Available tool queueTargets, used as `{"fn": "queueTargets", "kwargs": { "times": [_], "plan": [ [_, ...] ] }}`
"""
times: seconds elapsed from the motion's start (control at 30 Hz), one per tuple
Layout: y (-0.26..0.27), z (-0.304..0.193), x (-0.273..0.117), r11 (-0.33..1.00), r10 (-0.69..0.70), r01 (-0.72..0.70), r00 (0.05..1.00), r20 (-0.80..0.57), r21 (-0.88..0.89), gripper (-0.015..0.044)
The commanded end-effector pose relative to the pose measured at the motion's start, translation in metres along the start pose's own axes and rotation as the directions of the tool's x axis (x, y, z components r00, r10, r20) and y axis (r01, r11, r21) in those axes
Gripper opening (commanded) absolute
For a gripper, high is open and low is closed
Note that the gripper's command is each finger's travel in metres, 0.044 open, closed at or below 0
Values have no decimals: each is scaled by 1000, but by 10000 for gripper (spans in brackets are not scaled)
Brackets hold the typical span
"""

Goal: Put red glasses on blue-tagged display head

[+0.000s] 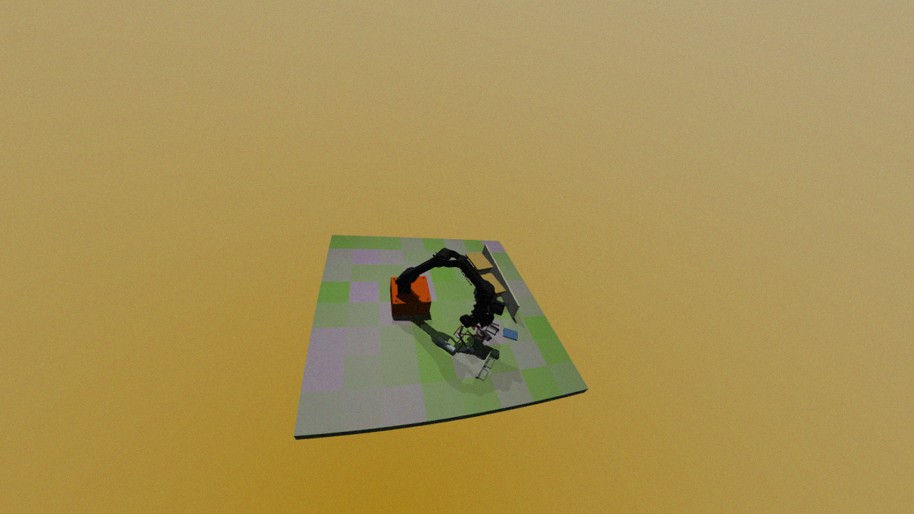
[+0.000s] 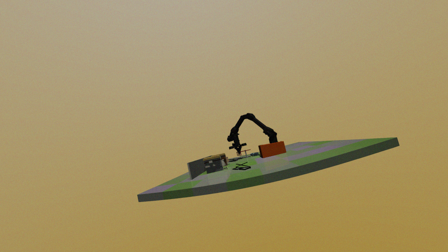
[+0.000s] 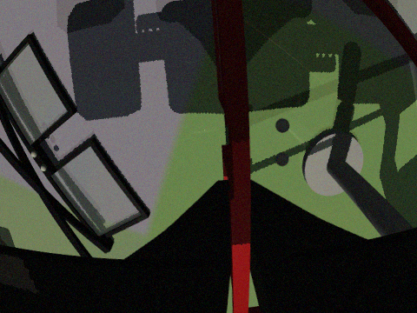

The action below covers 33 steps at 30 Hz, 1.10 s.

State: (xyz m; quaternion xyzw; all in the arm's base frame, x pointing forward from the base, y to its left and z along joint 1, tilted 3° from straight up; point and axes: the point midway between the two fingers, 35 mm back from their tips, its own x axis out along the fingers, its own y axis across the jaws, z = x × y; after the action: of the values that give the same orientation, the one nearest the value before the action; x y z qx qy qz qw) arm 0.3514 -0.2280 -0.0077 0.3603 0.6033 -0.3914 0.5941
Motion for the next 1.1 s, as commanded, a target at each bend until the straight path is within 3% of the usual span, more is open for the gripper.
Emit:
{"fn": "queueTargets", "kwargs": {
  "times": [0.0, 1.07],
  "plan": [
    [2, 5, -3, 1000, 5, -5, 1000, 13, 2, 0],
    [6, 17, -4, 1000, 6, -6, 1000, 14, 2, 0]
  ]
}}
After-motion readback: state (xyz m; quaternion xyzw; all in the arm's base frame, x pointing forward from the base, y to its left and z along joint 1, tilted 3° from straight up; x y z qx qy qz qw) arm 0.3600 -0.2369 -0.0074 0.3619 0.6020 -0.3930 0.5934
